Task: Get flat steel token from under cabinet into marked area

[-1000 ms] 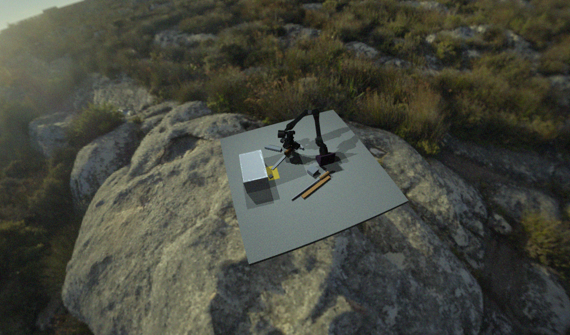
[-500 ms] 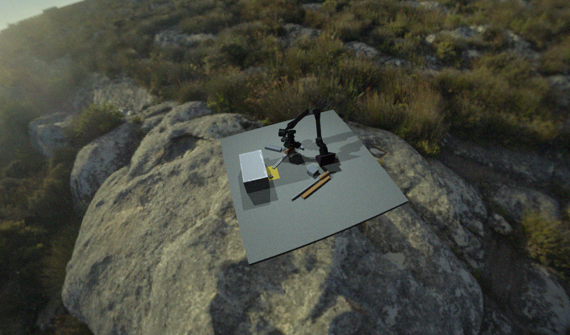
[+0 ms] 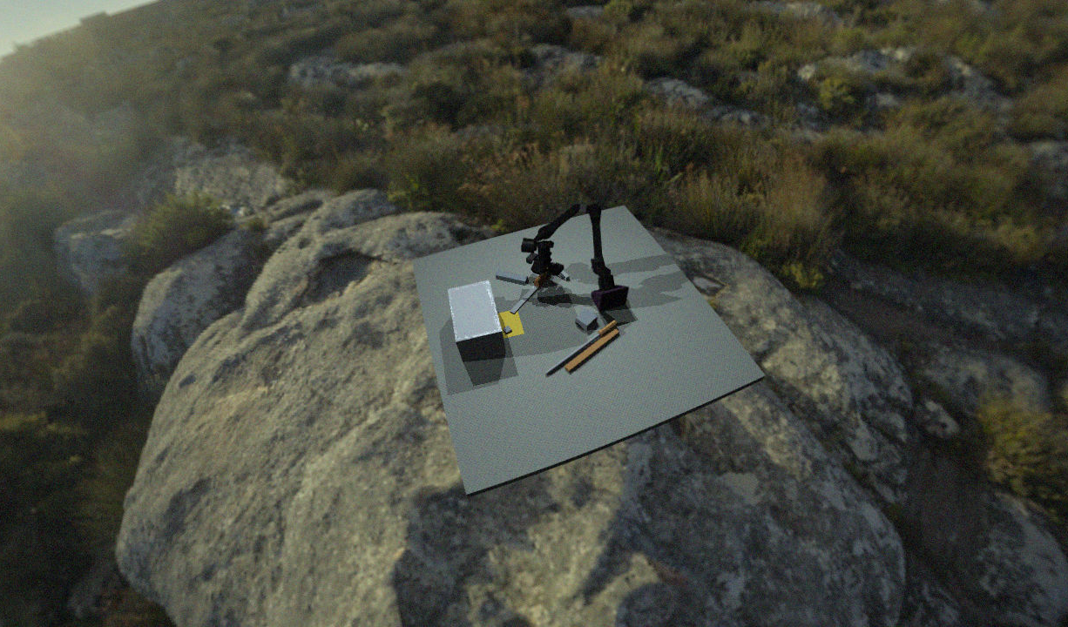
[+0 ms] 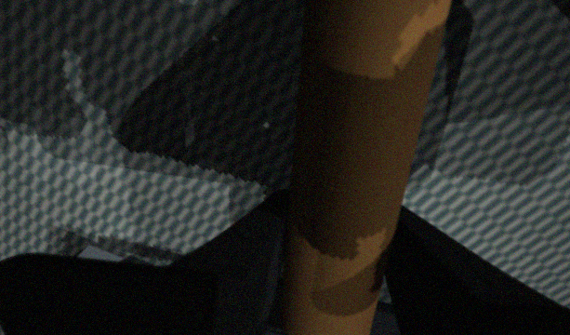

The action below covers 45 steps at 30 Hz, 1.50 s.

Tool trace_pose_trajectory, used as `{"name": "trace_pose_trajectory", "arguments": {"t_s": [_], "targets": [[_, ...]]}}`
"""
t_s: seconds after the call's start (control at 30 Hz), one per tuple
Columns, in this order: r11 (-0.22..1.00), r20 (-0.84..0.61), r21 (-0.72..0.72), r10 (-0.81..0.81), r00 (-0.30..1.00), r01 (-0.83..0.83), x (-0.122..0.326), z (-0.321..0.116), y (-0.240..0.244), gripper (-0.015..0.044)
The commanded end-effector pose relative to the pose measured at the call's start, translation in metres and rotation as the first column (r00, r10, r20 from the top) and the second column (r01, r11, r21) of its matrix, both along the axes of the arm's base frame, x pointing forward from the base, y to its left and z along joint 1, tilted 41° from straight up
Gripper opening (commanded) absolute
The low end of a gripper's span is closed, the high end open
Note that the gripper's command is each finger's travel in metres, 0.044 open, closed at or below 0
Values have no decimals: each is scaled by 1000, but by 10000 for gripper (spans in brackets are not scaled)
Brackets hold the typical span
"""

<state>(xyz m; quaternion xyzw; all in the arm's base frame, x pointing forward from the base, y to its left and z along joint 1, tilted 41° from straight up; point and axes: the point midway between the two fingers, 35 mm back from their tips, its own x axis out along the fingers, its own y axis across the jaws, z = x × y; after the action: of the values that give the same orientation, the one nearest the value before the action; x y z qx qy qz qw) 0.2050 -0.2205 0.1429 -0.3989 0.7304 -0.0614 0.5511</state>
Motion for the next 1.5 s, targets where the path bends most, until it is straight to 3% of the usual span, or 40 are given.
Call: {"name": "trace_pose_trajectory", "arguments": {"t_s": [0.0, 1.47], "targets": [[1000, 8, -10, 0, 1000, 0, -1, 8, -6, 0], [1000, 9, -7, 0, 1000, 0, 41, -11, 11, 0]]}}
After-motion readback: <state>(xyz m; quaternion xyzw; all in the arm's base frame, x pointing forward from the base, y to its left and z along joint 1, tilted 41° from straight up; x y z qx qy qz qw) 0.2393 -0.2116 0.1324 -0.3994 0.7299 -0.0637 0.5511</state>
